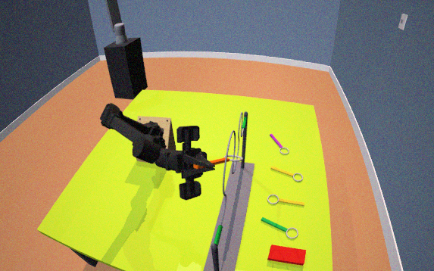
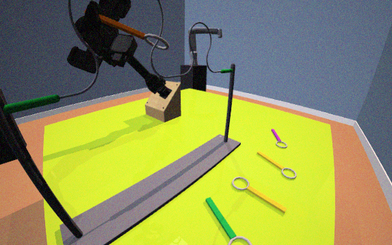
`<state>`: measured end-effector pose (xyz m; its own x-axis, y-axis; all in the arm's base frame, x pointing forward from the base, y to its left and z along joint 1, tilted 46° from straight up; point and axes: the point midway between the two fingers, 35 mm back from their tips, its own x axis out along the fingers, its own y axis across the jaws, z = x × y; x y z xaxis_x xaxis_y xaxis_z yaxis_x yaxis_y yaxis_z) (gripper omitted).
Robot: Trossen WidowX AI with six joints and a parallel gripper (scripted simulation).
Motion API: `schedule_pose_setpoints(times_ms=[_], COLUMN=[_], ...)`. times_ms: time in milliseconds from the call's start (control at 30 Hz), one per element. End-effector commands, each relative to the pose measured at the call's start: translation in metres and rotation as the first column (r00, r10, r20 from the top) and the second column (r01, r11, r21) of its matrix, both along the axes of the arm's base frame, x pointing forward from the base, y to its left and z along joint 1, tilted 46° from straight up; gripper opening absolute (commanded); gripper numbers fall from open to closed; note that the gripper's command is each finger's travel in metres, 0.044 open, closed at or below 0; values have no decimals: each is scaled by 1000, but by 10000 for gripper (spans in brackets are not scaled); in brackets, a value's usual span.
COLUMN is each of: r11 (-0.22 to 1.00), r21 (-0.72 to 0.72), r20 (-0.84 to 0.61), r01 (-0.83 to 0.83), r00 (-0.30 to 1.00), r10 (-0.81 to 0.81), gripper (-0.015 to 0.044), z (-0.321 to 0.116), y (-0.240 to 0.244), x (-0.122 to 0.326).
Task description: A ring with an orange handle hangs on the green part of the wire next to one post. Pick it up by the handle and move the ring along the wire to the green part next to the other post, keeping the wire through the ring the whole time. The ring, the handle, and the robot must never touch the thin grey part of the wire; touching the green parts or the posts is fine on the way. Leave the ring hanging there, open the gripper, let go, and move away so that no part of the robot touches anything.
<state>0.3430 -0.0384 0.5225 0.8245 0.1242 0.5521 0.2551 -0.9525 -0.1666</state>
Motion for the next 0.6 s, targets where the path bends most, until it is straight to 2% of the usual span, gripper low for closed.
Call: schedule_pose_setpoints(times_ms=[0,267,567], r11=[1000,999,985], r21=[-14,32,170], r20=[1,-4,-21], r01=[0,-3,-9], r00=[1000,1000,1000], r10=[0,3,13], gripper=[-150,-150,-150], z=[-1,-3,-10], y=[-3,-15,-38], x=[1,3,6])
